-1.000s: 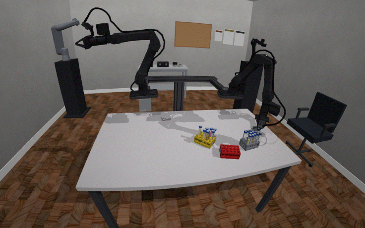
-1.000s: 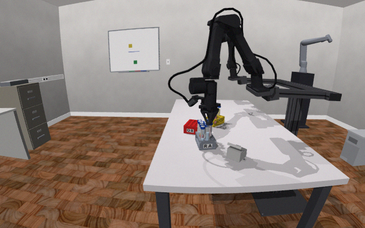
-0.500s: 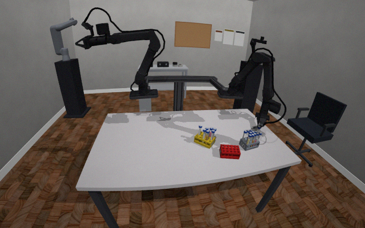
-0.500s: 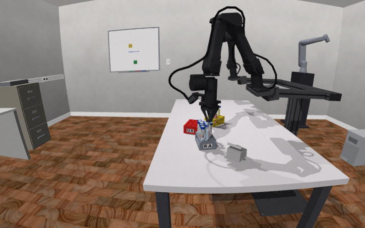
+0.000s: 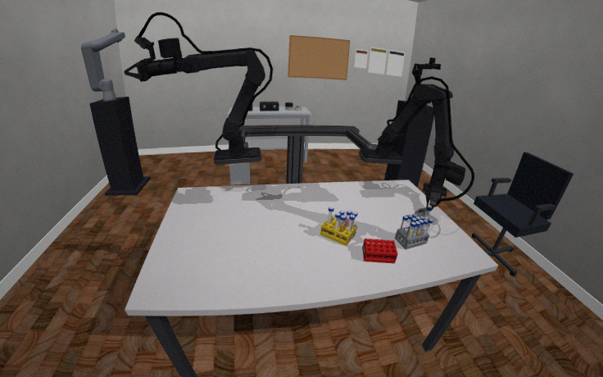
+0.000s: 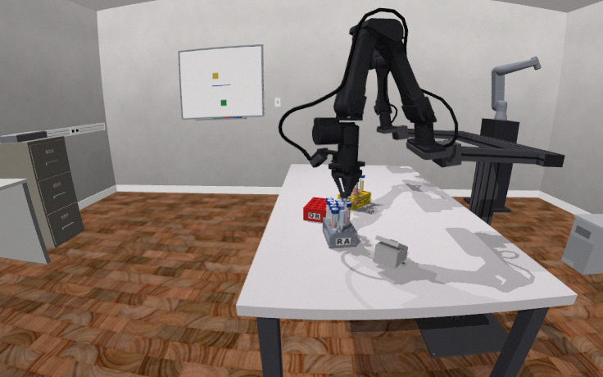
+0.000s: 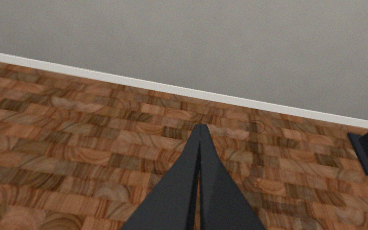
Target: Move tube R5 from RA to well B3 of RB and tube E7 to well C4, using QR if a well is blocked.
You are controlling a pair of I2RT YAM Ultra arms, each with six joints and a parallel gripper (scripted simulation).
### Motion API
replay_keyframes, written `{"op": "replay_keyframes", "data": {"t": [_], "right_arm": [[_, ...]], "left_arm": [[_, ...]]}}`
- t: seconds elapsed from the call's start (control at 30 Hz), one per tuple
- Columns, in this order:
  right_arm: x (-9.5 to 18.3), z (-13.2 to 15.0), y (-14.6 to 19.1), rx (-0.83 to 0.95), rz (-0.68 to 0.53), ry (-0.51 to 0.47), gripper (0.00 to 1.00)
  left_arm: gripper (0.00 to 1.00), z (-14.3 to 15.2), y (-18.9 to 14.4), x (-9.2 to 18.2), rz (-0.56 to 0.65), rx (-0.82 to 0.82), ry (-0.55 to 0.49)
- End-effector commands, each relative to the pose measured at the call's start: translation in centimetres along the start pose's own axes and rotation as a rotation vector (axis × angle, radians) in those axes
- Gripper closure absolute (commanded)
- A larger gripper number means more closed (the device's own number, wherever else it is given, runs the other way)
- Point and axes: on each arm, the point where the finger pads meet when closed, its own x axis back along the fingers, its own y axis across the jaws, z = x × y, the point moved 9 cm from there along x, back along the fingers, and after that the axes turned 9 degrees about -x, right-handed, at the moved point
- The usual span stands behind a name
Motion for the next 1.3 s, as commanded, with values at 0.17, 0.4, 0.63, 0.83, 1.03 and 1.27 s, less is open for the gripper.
{"op": "replay_keyframes", "data": {"t": [0.17, 0.4, 0.63, 0.83, 1.03, 1.27], "right_arm": [[1.2, -2.1, -0.3, -0.008, 0.014, -0.053, 1.0], [1.2, -2.1, -0.3, -0.008, 0.014, -0.053, 1.0], [1.2, -2.1, -0.3, -0.008, 0.014, -0.053, 1.0], [1.2, -2.1, -0.3, -0.008, 0.014, -0.053, 1.0], [1.2, -2.1, -0.3, -0.008, 0.014, -0.053, 1.0], [1.2, -2.1, -0.3, -0.008, 0.014, -0.053, 1.0]], "left_arm": [[1.0, 0.2, -0.2, 1.1, 0.005, 0.001, -0.008], [1.0, -0.1, 0.9, 2.2, -0.021, 0.002, -0.017], [1.0, -0.1, 0.5, 2.3, -0.004, 0.0, -0.012], [1.0, -0.3, 0.9, 3.4, -0.021, -0.001, -0.018], [1.0, 0.9, -0.9, 2.7, -0.005, 0.003, -0.012], [1.0, 1.4, -1.6, 2.6, -0.005, 0.003, -0.012]]}}
